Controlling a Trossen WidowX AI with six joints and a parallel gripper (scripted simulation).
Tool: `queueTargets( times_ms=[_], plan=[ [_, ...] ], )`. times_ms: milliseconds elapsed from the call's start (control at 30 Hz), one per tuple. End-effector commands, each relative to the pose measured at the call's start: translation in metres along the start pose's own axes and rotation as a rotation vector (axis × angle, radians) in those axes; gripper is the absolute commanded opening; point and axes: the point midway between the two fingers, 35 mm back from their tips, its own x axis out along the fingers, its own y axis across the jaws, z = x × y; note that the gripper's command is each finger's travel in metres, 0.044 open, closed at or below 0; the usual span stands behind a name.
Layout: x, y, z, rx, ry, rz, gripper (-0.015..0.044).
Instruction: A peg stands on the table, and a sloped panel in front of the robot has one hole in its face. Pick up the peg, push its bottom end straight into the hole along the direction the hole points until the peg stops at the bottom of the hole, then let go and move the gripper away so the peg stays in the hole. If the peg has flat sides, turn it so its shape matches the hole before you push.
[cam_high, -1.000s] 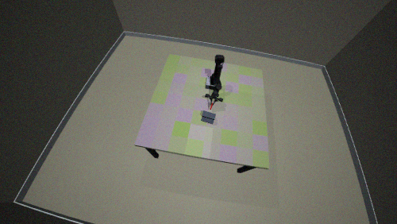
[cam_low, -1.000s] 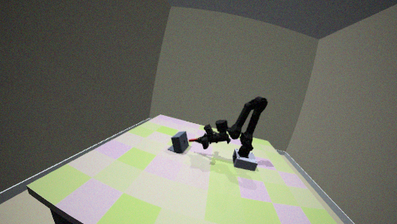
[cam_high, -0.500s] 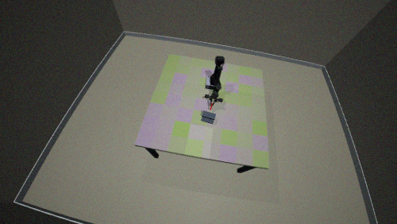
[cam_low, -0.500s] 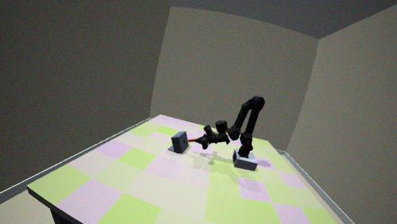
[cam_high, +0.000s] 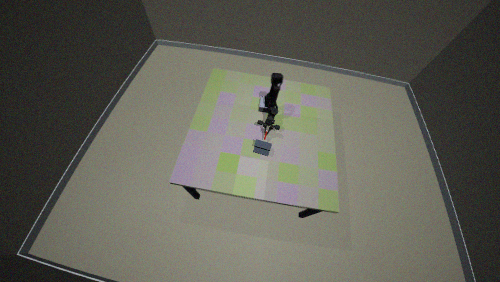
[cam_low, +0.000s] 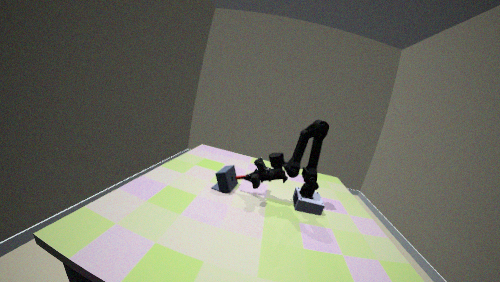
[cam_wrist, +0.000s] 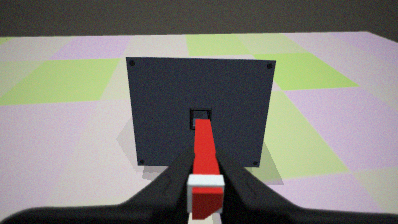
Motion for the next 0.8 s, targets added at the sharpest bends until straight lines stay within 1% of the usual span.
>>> queueTargets(
  times_ms=[0,200,767],
  plan=[
    [0.0068,0.0008,0.0,-0.004,0.0,0.004,0.0],
    [0.0135,0.0013,-0.0002,-0.004,-0.001,0.004,0.0],
    [0.0089,0.0002,-0.0002,0.002,-0.001,-0.001,0.0]
  ],
)
